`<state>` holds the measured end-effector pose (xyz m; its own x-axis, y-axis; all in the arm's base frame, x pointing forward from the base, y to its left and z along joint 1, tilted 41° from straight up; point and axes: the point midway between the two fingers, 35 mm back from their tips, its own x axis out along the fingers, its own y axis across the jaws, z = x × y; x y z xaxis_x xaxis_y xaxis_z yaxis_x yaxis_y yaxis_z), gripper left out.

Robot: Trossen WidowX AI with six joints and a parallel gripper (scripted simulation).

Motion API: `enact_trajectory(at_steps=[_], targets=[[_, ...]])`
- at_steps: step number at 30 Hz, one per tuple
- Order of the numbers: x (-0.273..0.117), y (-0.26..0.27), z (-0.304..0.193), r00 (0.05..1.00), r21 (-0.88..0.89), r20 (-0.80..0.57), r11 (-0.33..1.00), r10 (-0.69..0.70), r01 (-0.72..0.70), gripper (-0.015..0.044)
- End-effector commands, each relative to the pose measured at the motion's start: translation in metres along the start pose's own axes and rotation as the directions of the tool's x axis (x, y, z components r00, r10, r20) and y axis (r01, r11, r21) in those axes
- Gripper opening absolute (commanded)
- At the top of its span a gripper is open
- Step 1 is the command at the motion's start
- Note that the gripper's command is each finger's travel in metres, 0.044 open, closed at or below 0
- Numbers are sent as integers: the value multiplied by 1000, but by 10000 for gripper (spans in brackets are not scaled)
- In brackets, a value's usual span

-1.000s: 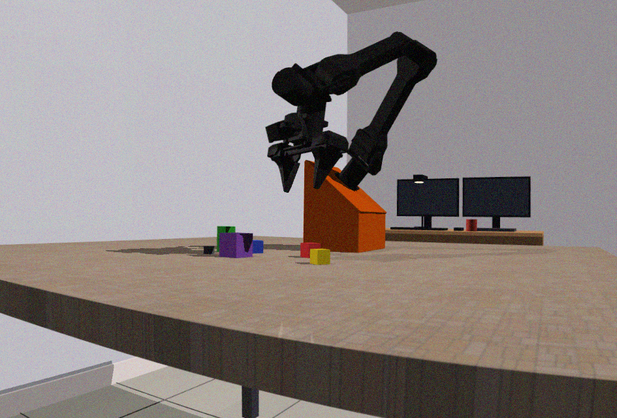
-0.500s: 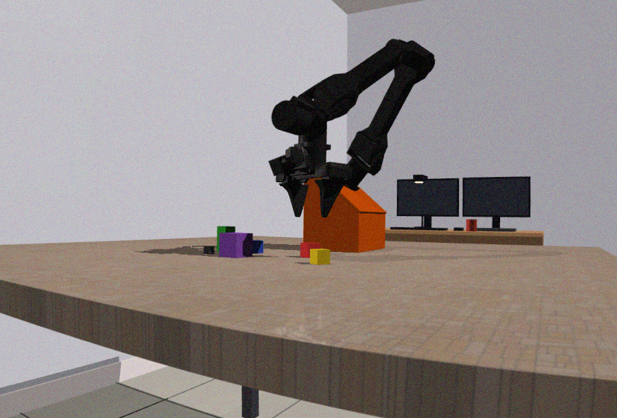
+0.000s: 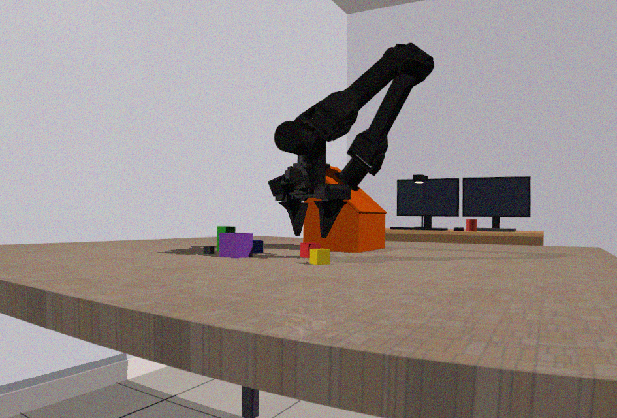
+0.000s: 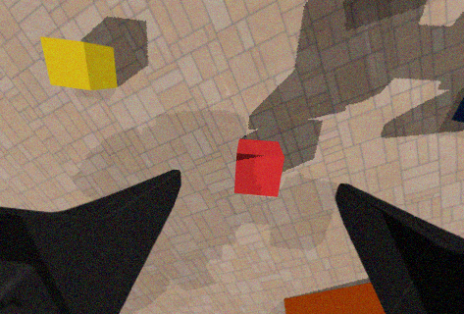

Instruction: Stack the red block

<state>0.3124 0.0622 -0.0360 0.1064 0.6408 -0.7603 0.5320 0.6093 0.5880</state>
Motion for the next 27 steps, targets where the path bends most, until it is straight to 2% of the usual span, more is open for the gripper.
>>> enact_trajectory(at_steps=[1, 17, 27], targets=[[7, -1, -1, 1000, 5, -7, 1000, 0, 0, 440], [33, -1, -2, 1000, 6, -8, 1000, 2, -2, 440], [34, -1, -2, 1000, 6, -8, 1000, 2, -2, 440]])
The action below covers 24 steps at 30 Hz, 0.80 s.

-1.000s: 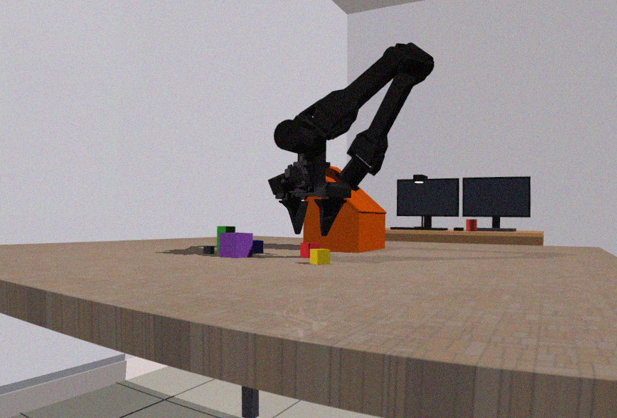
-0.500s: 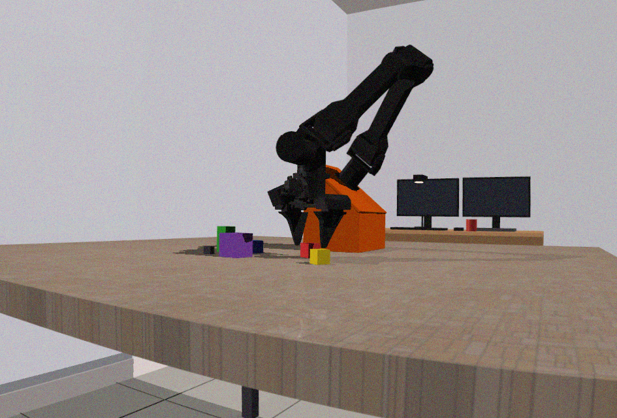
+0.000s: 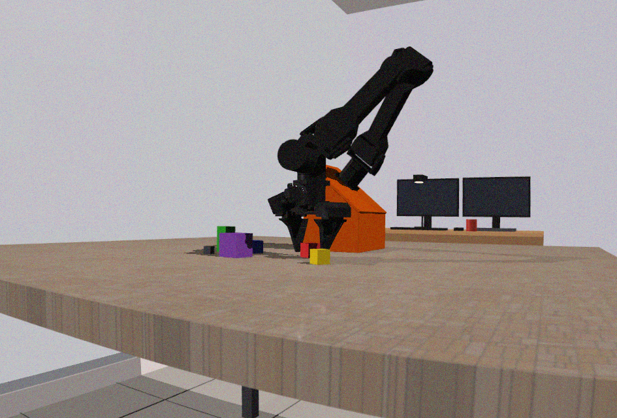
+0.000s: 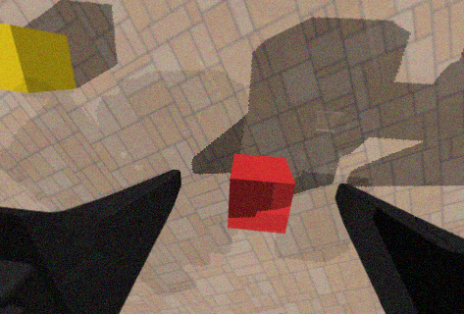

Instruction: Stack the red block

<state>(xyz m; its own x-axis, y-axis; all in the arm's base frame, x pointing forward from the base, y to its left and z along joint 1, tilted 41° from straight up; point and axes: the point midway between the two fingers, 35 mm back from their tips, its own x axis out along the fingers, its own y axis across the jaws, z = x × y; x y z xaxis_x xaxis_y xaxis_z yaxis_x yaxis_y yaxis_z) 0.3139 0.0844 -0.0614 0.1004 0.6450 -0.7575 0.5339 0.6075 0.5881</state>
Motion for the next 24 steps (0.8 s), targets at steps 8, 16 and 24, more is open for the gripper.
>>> enact_trajectory(at_steps=[8, 16, 24], targets=[[0, 0, 0, 1000, 3, 0, 1000, 1, -1, 361], [0, 0, 0, 1000, 3, 0, 1000, 1, -1, 151], [0, 0, 0, 1000, 3, 0, 1000, 1, -1, 78]])
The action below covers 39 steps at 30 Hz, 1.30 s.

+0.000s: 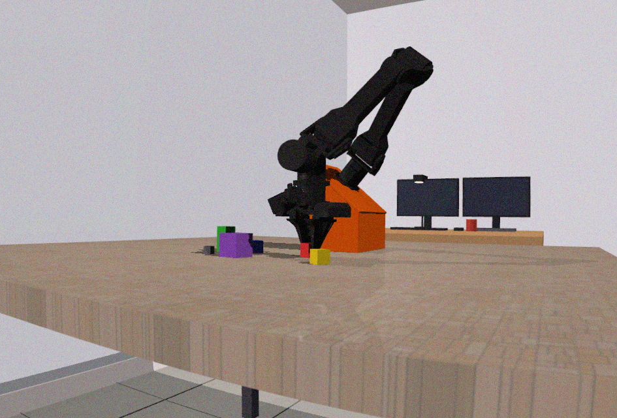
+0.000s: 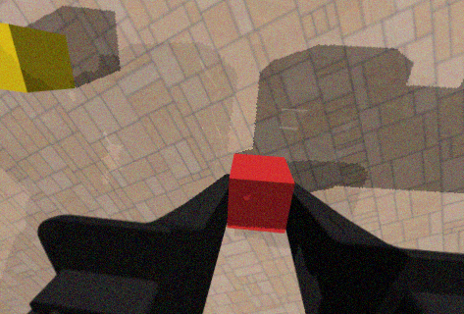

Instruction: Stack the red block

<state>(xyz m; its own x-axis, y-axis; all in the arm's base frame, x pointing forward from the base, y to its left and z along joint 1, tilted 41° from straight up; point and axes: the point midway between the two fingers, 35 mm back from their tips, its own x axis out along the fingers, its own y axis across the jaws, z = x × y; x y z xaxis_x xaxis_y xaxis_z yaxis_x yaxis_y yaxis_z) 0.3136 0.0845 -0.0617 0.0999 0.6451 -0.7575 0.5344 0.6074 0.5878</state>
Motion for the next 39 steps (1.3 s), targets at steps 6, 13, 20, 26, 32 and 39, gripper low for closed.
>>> enact_trajectory(at_steps=[6, 13, 20, 26, 32, 39], targets=[[-18, 0, 1, 1000, 3, 1, 1000, 0, 0, 0], [-54, 0, 1, 1000, 2, 2, 1000, -1, 1, 0], [-89, 0, 1, 1000, 2, 3, 1000, -2, 2, 0], [-118, 0, 1, 1000, 2, 3, 1000, -3, 3, 0], [-118, -1, 0, 1000, 4, 2, 1000, -3, 3, 0], [-121, -19, 19, 1000, 3, 10, 1000, -11, 11, 0]])
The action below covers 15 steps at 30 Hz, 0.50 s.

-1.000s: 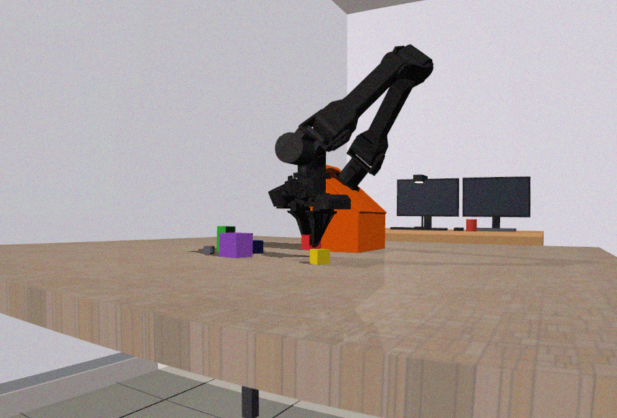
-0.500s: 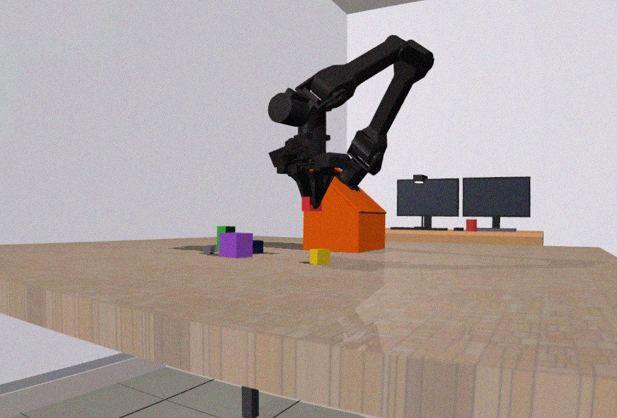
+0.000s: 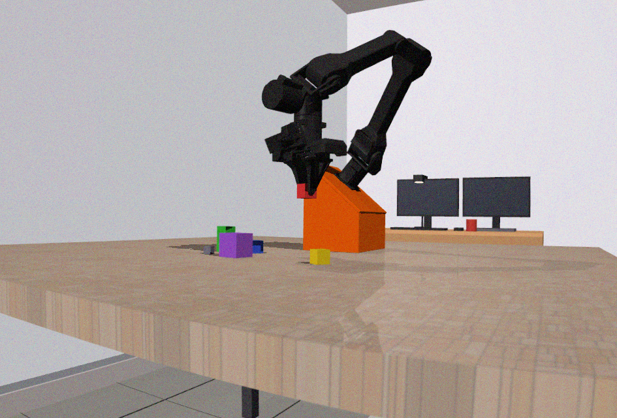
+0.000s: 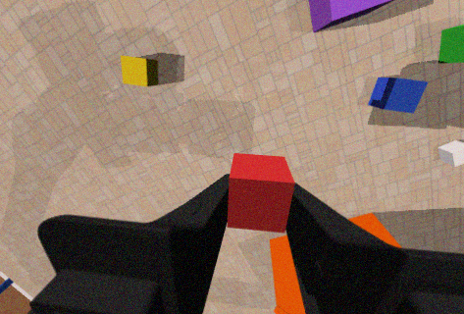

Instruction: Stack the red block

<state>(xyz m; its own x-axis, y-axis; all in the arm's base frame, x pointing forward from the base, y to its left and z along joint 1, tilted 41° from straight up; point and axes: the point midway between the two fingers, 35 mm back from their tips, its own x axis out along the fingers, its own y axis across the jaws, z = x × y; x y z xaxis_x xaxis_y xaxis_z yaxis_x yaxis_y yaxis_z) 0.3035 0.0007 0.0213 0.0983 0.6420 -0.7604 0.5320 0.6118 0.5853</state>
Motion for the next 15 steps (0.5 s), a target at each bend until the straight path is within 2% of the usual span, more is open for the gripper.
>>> enact_trajectory(at_steps=[1, 15], targets=[[-4, -16, 16, 1000, 7, 11, 1000, -8, 8, 0], [-8, -84, 63, 1000, 9, 20, 1000, -22, 22, 0]])
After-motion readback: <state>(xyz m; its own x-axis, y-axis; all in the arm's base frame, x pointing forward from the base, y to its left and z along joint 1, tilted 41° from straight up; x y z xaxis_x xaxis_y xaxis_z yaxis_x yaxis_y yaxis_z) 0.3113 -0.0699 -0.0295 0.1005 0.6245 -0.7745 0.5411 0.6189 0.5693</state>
